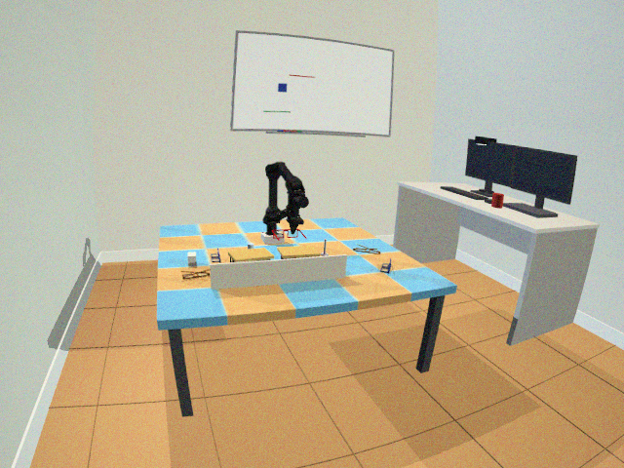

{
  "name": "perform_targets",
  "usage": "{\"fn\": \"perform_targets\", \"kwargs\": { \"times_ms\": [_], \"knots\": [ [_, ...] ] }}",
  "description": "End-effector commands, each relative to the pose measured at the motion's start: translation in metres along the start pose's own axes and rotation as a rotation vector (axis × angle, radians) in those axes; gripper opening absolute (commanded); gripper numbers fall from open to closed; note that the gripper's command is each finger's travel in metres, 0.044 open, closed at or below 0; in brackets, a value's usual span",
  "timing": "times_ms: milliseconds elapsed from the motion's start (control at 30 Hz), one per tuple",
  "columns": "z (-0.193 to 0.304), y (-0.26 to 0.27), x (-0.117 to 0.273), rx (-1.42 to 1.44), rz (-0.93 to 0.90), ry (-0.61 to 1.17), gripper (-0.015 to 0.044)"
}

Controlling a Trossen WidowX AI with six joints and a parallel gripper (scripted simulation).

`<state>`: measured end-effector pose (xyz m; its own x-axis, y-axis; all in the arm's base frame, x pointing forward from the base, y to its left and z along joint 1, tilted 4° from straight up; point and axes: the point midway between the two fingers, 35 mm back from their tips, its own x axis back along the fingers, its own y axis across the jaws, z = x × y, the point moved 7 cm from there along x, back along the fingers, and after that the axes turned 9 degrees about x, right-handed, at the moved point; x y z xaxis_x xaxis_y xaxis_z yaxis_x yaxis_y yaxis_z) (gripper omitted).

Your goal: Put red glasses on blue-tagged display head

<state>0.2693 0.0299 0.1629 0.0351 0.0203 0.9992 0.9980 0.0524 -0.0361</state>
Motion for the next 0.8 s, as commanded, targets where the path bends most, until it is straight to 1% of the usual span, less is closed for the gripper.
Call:
{"fn": "perform_targets", "kwargs": {
  "times_ms": [0,767],
  "knots": [
    [0.001,-0.001,-0.006,-0.002,0.004,-0.013,0.0000],
    [0.002,-0.001,-0.025,-0.002,0.004,-0.013,0.0000]
  ]
}}
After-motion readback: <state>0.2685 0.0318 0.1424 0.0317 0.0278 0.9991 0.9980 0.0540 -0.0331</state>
